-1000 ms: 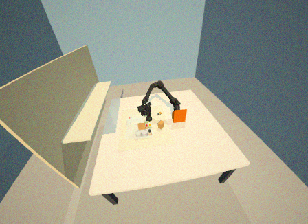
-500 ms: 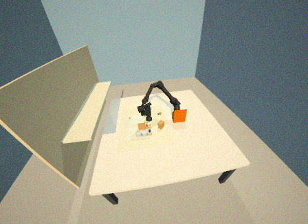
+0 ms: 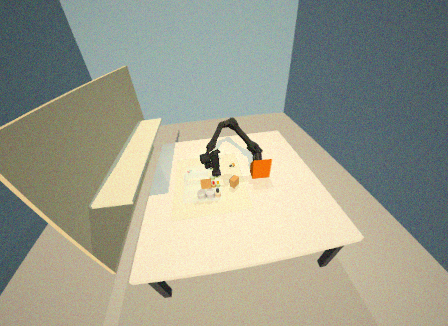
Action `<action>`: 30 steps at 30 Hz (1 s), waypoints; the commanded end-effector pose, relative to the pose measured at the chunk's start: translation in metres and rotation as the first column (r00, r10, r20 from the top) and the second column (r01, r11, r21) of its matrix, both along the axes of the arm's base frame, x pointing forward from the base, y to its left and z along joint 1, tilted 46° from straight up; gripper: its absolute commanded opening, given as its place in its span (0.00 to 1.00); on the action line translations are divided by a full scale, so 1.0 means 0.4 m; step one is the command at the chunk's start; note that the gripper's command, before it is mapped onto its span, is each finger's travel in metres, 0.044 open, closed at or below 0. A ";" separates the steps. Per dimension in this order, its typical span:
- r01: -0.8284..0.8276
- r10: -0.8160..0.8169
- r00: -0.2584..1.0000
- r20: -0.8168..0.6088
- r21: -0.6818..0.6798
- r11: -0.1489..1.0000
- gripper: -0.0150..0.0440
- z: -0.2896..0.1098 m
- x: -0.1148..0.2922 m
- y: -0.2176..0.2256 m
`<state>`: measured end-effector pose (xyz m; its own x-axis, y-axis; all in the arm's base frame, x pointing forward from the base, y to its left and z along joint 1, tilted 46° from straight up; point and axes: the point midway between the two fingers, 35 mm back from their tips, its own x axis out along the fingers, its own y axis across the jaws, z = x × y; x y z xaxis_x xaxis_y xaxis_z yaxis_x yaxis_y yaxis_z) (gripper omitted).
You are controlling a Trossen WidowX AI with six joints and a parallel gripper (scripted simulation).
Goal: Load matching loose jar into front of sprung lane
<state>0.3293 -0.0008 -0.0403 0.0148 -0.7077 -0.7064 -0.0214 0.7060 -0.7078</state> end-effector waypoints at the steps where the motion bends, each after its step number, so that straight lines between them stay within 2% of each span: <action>1: -0.005 0.005 1.000 0.029 -0.004 1.000 0.25 0.004 0.021 -0.001; 30: -0.005 0.005 1.000 0.029 -0.004 1.000 0.25 -0.010 0.021 -0.015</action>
